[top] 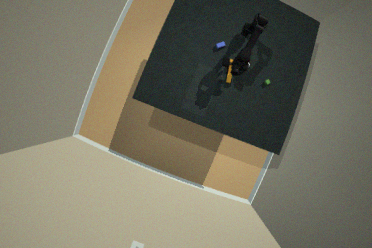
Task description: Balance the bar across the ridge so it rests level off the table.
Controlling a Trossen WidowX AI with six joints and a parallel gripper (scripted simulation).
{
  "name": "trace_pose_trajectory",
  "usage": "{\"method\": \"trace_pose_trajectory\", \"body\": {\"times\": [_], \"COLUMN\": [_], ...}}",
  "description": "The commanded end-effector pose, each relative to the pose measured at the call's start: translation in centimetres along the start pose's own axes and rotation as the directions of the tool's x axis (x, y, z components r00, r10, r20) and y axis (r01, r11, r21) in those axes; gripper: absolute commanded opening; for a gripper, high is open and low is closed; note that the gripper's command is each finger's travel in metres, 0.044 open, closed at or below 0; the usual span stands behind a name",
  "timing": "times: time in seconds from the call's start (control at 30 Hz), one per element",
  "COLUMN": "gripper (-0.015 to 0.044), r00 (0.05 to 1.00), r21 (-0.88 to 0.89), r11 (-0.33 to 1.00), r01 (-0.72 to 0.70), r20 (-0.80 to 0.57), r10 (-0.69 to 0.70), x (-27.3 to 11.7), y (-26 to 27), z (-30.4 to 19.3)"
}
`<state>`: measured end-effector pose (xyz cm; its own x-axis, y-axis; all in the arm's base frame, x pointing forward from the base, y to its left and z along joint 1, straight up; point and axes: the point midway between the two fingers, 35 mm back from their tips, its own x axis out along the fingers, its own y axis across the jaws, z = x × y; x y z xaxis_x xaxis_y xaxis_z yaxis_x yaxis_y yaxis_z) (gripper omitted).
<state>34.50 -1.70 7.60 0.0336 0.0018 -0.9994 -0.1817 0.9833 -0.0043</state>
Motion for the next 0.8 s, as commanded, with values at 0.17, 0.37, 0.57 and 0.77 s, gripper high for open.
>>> {"method": "trace_pose_trajectory", "body": {"times": [0.17, 0.37, 0.57, 0.77], "gripper": [0.0315, 0.0315, 0.0315, 0.0315], "r00": [1.000, 1.000, 1.000, 1.000], "r21": [0.004, 0.004, 0.004, 0.004], "r11": [1.000, 1.000, 1.000, 1.000], "r01": [0.002, 0.002, 0.002, 0.002], "r20": [-0.006, -0.006, -0.006, -0.006], "r10": [-0.002, -0.002, -0.002, -0.002], "x": [1.3, 2.3, 2.7, 2.7], "y": [0.0, 0.0, 0.0, 0.0], "z": [-0.1, -0.1, -0.1, -0.1]}}
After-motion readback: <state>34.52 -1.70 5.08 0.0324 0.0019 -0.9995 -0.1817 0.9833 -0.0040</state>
